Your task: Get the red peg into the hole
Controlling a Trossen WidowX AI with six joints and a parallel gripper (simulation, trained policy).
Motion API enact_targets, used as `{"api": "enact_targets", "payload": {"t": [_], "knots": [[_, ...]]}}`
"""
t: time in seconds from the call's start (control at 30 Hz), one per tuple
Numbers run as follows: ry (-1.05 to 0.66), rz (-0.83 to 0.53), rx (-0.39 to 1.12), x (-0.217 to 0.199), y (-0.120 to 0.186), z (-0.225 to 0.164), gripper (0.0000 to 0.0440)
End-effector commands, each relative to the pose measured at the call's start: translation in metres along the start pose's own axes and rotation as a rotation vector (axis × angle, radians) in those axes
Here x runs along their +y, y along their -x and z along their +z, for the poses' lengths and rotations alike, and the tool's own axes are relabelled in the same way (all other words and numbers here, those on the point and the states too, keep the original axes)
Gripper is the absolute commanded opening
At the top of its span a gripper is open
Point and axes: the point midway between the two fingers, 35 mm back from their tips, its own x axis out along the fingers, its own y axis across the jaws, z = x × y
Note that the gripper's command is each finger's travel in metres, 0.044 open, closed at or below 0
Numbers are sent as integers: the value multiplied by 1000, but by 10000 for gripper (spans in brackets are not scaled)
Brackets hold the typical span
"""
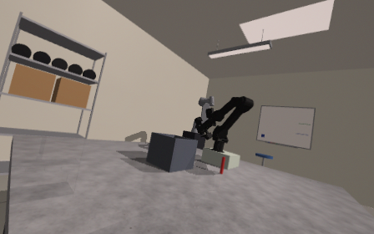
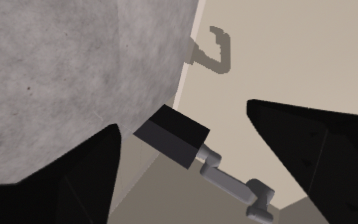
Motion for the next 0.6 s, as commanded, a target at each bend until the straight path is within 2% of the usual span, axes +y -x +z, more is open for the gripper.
{"api": "enact_targets", "payload": {"t": [0.0, 0.03, 0.27, 0.57], "knots": [[10, -3, 5, -3, 0, -1, 423], [19, -8, 4, -6, 0, -1, 440], [-10, -122, -44, -60, 5, 8, 440], [-78, -303, -137, -145, 35, 23, 440]]}}
